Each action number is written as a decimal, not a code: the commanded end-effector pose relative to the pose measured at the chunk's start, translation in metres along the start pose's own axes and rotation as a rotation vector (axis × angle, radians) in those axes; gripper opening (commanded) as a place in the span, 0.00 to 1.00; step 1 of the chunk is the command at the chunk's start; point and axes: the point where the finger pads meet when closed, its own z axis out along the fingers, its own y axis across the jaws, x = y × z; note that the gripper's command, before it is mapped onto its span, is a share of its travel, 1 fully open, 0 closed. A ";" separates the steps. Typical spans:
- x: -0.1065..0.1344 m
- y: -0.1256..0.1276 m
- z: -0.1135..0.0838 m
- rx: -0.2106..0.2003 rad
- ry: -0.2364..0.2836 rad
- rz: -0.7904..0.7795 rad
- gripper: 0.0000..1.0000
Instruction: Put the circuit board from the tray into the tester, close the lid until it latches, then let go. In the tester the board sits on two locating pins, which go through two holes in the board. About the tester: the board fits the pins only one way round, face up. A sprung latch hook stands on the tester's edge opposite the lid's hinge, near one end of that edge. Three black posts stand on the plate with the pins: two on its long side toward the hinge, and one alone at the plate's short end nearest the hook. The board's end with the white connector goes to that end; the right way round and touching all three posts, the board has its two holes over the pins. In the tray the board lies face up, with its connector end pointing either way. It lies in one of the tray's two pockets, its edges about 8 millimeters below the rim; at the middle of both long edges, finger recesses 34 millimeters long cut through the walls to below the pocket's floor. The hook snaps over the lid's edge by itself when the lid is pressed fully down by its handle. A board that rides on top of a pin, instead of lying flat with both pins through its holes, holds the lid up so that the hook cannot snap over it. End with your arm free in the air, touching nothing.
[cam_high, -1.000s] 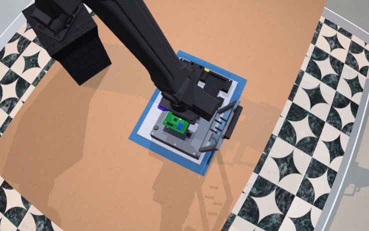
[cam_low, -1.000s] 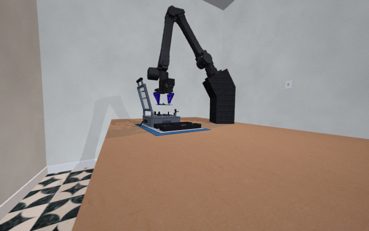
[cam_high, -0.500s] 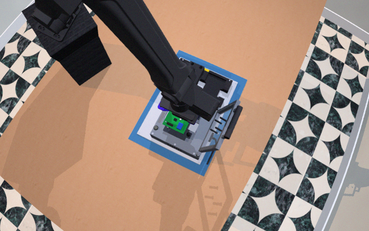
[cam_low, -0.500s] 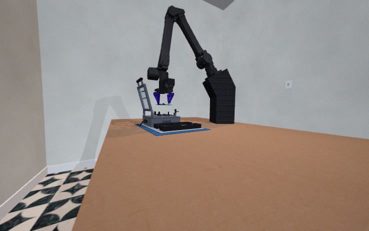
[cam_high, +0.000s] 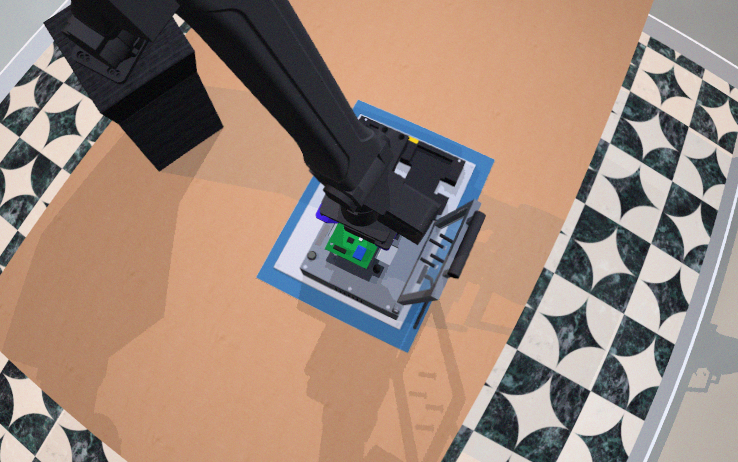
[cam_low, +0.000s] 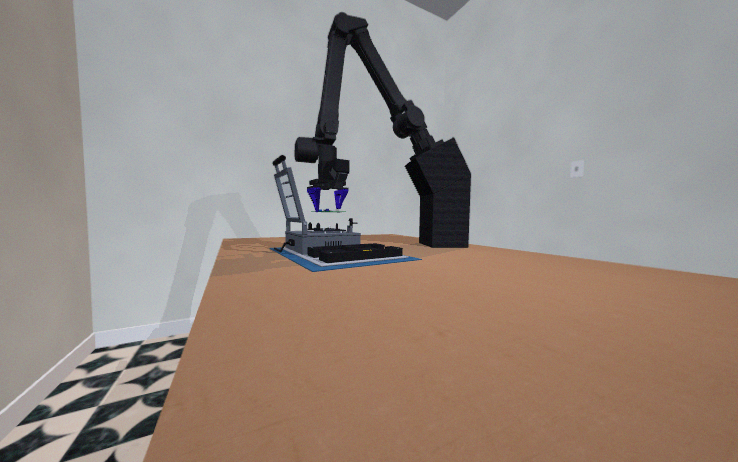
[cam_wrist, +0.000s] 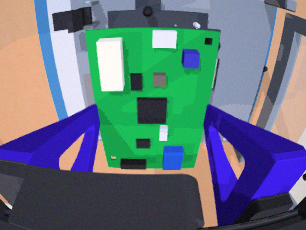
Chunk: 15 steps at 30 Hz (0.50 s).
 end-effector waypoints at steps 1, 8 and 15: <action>0.009 -0.013 0.005 0.026 0.006 0.010 0.72; 0.009 -0.013 0.018 0.025 0.006 0.009 0.72; 0.009 -0.013 0.028 0.027 0.006 0.010 0.72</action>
